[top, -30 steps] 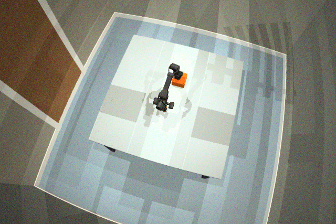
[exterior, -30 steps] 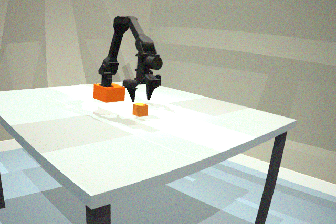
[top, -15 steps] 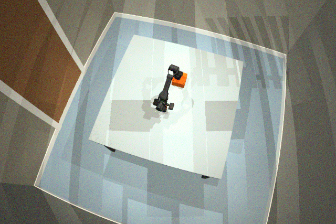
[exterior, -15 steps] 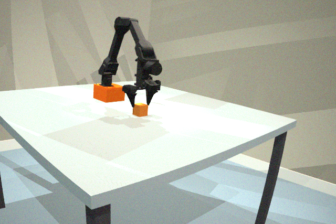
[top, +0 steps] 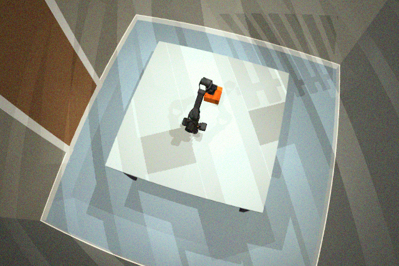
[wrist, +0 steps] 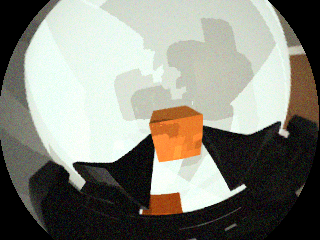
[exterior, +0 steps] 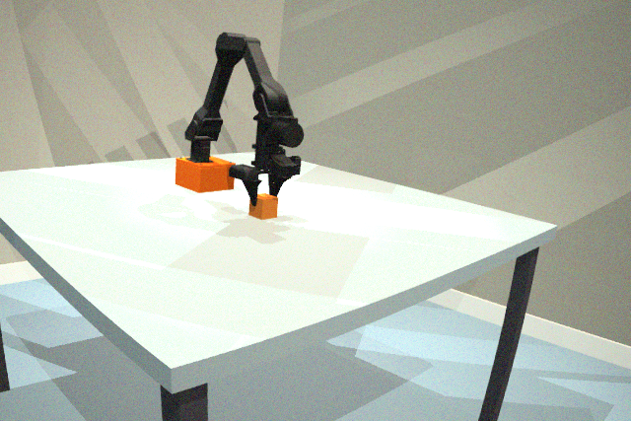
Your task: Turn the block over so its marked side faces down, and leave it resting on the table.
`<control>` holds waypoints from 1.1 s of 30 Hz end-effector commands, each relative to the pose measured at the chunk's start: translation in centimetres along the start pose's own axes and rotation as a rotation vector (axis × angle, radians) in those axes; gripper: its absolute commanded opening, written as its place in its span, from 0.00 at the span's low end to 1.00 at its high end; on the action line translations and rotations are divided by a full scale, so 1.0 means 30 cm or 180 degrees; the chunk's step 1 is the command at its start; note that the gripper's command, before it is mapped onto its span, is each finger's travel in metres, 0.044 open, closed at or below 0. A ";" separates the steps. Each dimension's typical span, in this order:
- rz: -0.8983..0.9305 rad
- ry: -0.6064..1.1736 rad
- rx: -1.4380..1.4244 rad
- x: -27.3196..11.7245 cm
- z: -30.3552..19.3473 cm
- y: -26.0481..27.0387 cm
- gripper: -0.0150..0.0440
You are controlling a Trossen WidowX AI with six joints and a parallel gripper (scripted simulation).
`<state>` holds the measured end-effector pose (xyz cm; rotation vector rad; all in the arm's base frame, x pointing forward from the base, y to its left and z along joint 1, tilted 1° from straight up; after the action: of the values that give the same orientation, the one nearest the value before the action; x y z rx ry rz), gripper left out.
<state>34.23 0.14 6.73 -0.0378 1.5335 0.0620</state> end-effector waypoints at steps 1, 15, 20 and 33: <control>-0.0013 -0.0002 0.0003 0.002 0.000 -0.001 0.62; -0.0013 -0.0002 0.0003 0.002 0.000 -0.001 0.46; -0.0013 -0.0002 0.0003 -0.014 0.001 -0.001 0.34; 0.0017 -0.0232 -0.0013 -0.087 -0.013 -0.001 0.25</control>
<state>34.02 0.04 9.43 -0.0379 1.4927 0.0593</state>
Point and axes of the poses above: the point midway between the two fingers, 35 mm back from their tips, its own x axis out along the fingers, its own y axis across the jaws, z = x × y, the point moved 7 cm from there along -x, back along the fingers, and after that the axes turned 4 degrees about x, right-handed, at the moved point
